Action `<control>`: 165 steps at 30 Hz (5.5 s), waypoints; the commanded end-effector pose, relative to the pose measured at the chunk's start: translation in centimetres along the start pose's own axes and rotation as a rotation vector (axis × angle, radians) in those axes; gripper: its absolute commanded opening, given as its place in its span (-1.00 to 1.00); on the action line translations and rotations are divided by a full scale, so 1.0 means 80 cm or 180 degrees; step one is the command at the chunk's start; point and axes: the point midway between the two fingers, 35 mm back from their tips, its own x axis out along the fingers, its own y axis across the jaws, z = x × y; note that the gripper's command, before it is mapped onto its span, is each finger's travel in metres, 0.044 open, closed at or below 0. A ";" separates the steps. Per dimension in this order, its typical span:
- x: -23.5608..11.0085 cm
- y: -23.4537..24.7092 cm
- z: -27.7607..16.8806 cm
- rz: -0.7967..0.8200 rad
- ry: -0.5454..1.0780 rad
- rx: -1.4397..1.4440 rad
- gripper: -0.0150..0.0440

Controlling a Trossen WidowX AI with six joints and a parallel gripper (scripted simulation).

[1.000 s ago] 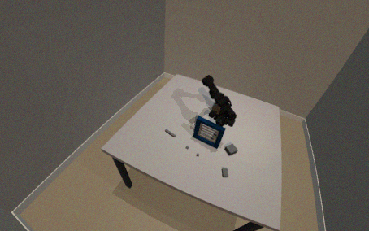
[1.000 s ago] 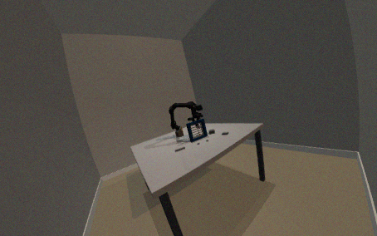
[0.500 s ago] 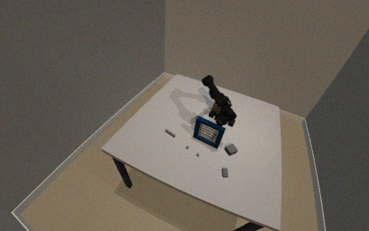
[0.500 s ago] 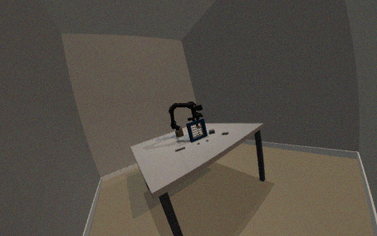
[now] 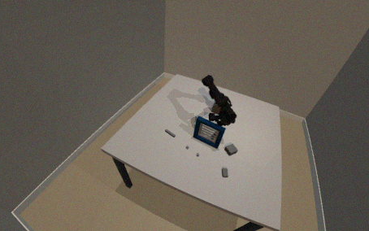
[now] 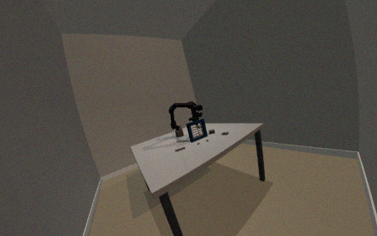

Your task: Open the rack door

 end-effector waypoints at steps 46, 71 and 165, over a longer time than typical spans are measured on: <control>0.000 0.000 0.000 -0.0001 0.0003 -0.4634 0.36; 0.000 0.000 0.000 -0.0002 0.0001 -0.1245 0.48; 0.000 0.000 0.000 -0.0003 -0.0003 0.7032 -0.22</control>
